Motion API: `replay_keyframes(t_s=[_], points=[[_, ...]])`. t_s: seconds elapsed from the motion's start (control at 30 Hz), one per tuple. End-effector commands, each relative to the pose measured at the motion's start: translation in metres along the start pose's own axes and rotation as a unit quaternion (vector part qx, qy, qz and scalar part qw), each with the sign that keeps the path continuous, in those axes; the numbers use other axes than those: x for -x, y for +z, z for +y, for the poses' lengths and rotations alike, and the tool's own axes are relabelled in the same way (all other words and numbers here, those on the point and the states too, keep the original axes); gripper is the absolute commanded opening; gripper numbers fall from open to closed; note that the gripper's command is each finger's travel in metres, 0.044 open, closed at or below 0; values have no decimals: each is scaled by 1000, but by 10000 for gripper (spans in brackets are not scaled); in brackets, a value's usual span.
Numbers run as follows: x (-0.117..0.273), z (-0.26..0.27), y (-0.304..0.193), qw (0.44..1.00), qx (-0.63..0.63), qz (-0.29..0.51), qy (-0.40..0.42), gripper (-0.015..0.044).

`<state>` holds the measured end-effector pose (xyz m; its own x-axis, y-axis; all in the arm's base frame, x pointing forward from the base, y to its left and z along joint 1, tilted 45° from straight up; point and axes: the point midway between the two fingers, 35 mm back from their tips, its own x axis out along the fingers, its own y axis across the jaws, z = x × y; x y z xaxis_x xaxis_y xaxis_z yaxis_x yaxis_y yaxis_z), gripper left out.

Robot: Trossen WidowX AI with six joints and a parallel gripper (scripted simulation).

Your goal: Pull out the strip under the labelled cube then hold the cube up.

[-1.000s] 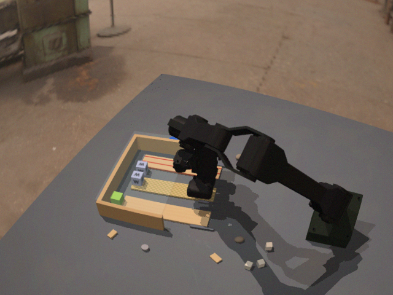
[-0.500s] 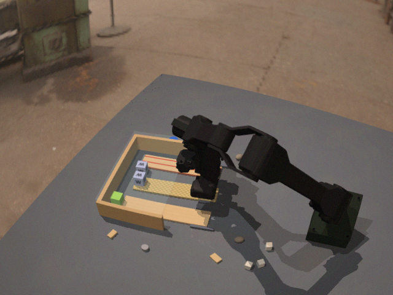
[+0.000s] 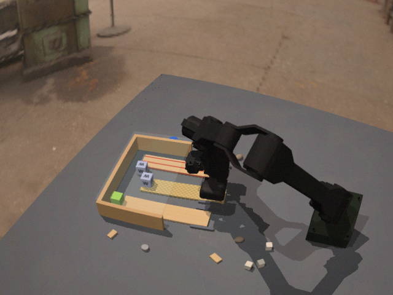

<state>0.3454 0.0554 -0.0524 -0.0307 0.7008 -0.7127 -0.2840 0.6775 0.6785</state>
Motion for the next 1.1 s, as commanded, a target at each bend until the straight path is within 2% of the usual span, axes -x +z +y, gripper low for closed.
replay_keyframes(t_s=[0.0,1.07], points=[[-4,1,-13,1000,-4,10,1,0],[-5,2,-61,1000,-5,11,1,0]])
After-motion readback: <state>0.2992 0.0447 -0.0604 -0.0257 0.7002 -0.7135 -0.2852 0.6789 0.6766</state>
